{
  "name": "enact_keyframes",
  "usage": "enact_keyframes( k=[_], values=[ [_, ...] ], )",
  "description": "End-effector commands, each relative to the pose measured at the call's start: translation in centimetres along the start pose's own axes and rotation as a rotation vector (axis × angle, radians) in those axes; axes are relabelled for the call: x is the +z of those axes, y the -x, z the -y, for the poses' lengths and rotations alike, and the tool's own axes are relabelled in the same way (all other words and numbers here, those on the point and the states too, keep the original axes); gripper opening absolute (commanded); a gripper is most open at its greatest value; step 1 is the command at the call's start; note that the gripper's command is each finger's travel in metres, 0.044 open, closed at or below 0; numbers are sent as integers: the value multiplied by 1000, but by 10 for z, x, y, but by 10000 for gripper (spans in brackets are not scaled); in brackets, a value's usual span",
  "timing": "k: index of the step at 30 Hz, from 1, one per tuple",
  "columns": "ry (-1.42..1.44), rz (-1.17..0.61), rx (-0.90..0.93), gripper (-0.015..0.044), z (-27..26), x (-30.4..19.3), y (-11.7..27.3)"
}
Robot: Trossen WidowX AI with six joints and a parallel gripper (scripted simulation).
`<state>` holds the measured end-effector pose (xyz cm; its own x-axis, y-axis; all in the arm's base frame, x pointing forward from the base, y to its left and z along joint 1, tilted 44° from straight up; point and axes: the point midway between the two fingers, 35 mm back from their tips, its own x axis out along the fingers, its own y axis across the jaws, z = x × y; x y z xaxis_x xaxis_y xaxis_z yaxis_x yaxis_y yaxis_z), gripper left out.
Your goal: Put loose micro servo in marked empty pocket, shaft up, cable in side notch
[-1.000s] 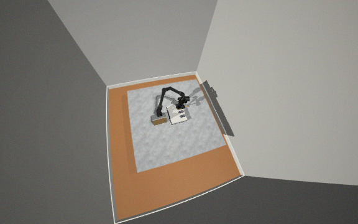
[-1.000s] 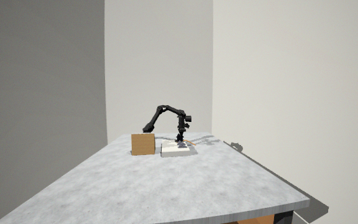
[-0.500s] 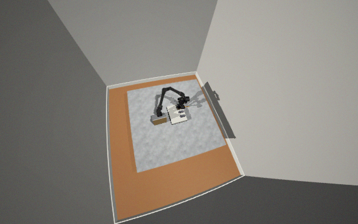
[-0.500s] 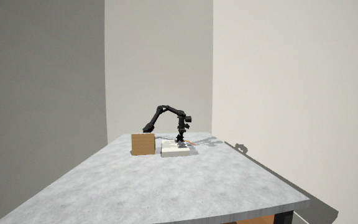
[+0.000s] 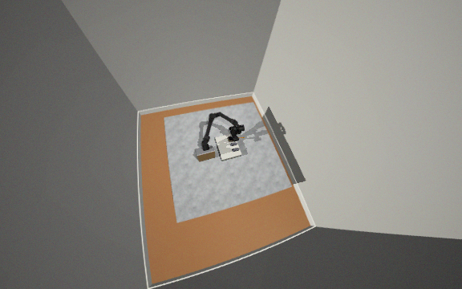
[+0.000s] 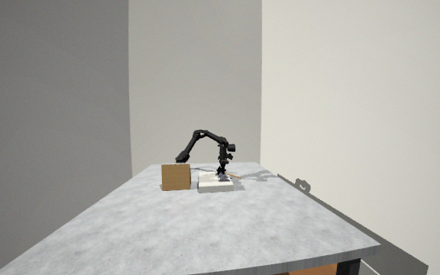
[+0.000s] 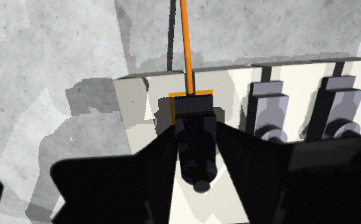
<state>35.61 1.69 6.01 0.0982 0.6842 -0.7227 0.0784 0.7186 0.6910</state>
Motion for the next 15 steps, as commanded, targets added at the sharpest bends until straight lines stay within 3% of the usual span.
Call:
enact_keyframes(
  k=[1,15],
  values=[
    [-6,2,4,0,0,0,-4],
    [-6,2,4,0,0,0,-18]
  ],
)
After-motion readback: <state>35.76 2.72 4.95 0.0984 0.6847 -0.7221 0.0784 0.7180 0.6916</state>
